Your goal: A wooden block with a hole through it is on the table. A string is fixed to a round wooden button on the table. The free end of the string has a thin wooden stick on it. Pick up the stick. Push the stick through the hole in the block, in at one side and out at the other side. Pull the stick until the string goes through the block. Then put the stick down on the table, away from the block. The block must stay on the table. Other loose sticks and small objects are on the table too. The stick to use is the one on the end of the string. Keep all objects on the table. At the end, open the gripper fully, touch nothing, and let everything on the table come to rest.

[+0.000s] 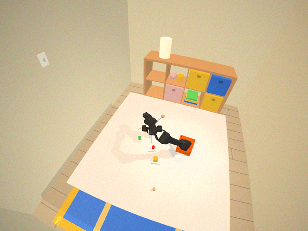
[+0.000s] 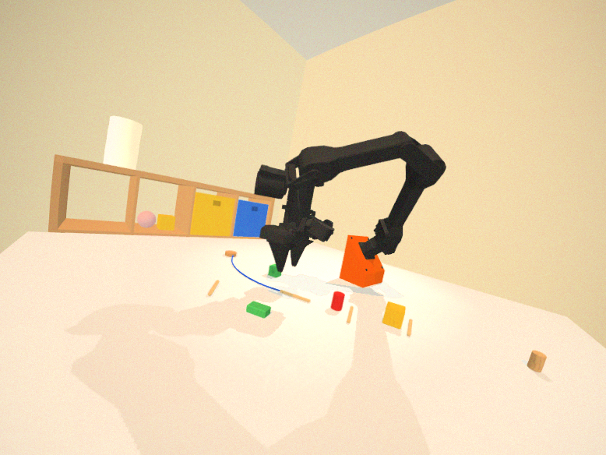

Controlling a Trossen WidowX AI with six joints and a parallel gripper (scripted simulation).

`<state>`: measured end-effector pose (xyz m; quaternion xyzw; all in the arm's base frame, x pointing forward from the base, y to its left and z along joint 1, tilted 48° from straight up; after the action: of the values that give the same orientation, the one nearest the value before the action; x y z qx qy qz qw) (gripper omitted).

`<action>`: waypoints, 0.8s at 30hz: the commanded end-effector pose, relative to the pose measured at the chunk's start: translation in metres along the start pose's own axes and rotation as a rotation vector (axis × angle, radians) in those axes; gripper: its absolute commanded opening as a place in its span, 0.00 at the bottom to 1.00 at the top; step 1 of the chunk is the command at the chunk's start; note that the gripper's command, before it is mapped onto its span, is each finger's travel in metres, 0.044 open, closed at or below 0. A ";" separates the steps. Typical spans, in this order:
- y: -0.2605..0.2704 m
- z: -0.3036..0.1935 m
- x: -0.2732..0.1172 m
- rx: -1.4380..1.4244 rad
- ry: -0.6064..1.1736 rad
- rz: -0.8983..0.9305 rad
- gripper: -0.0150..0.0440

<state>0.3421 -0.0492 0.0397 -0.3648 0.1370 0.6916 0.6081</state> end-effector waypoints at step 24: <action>-0.002 0.000 0.012 -0.009 -0.001 -0.004 0.46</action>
<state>0.3454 -0.0450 0.0376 -0.3732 0.1312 0.6895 0.6067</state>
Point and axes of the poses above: the point midway between the two fingers, 35 mm back from their tips, its own x axis out along the fingers, its own y axis across the jaws, z = x × y, the point moved 7 cm from there along -x, back along the fingers, and after that the axes turned 4 degrees about x, right-handed, at the moved point
